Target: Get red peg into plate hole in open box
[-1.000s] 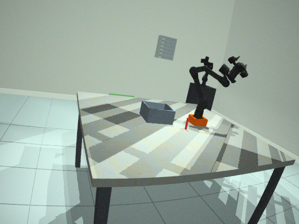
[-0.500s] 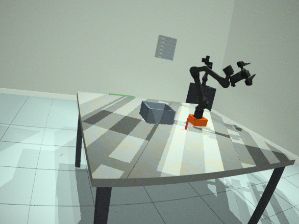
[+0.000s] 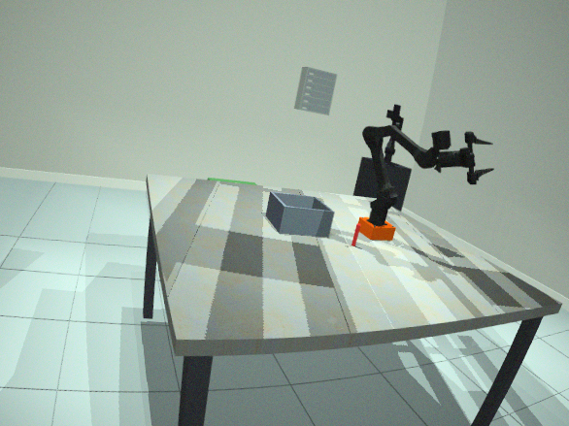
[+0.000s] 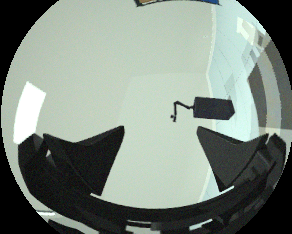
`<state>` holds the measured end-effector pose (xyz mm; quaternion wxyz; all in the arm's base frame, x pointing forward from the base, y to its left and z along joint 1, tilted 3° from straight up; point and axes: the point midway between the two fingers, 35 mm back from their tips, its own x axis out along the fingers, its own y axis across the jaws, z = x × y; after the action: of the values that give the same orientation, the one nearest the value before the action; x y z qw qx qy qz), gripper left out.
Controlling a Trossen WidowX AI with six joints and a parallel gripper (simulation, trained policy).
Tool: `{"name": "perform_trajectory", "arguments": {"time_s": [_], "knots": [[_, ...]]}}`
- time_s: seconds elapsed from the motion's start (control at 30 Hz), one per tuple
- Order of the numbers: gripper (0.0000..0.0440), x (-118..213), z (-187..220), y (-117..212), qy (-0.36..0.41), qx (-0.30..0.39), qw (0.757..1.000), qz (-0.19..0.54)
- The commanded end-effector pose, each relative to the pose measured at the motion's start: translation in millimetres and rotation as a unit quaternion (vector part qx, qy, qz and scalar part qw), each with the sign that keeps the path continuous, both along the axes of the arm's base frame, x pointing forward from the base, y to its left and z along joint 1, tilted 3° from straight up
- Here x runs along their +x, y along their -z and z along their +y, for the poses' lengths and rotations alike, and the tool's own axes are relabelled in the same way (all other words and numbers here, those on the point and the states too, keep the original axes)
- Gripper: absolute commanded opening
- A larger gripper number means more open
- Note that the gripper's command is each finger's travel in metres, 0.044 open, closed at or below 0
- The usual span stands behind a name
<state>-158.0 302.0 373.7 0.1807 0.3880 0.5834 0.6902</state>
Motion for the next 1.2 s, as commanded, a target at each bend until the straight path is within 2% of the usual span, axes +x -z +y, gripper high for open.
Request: {"name": "perform_trajectory", "arguments": {"time_s": [0.0, 0.27, 0.57, 0.87, 1.17], "knots": [[0.044, 22.6, 17.7, 18.6, 0.051, -0.042, 0.998, -0.016], [0.044, 76.0, 41.9, 58.7, 0.15, -0.133, 0.979, -0.047], [0.044, 141.9, 47.0, 103.2, 0.255, -0.236, 0.935, -0.076], [0.044, 206.5, 28.2, 142.7, 0.346, -0.341, 0.868, -0.097], [0.044, 261.9, -12.4, 172.3, 0.418, -0.448, 0.782, -0.109]]}}
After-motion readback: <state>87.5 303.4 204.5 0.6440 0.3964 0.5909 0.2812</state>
